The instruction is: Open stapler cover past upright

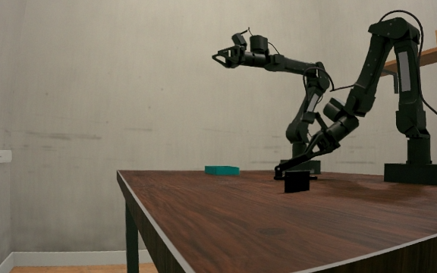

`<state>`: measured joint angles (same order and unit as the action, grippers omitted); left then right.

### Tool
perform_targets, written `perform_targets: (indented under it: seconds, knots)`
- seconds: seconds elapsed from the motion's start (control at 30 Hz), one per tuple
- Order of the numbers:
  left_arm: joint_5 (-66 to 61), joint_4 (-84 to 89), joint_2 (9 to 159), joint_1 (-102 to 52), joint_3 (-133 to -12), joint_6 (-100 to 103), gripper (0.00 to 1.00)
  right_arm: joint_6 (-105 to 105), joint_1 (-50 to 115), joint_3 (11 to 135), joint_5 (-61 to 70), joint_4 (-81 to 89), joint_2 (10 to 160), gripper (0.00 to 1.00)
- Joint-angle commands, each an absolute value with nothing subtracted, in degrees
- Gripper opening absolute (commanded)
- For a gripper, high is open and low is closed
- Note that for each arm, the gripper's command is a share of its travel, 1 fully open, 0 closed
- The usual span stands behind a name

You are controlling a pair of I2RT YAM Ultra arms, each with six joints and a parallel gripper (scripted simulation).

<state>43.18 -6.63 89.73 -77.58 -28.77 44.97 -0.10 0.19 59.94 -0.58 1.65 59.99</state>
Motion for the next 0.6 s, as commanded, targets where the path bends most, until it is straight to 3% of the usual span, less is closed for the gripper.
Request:
perform_targets:
  seconds: [0.0, 0.57]
  knots:
    - [40.92, -1.26, 87.95, -76.62, -31.12, 45.74, 0.22, 0.25, -0.33, 60.43, -0.05, -0.26, 59.81, 0.57]
    - [28.87, 19.25, 87.26, -69.49, -43.45, 43.85, 0.22, 0.25, -0.33, 60.43, -0.05, -0.26, 59.81, 0.57]
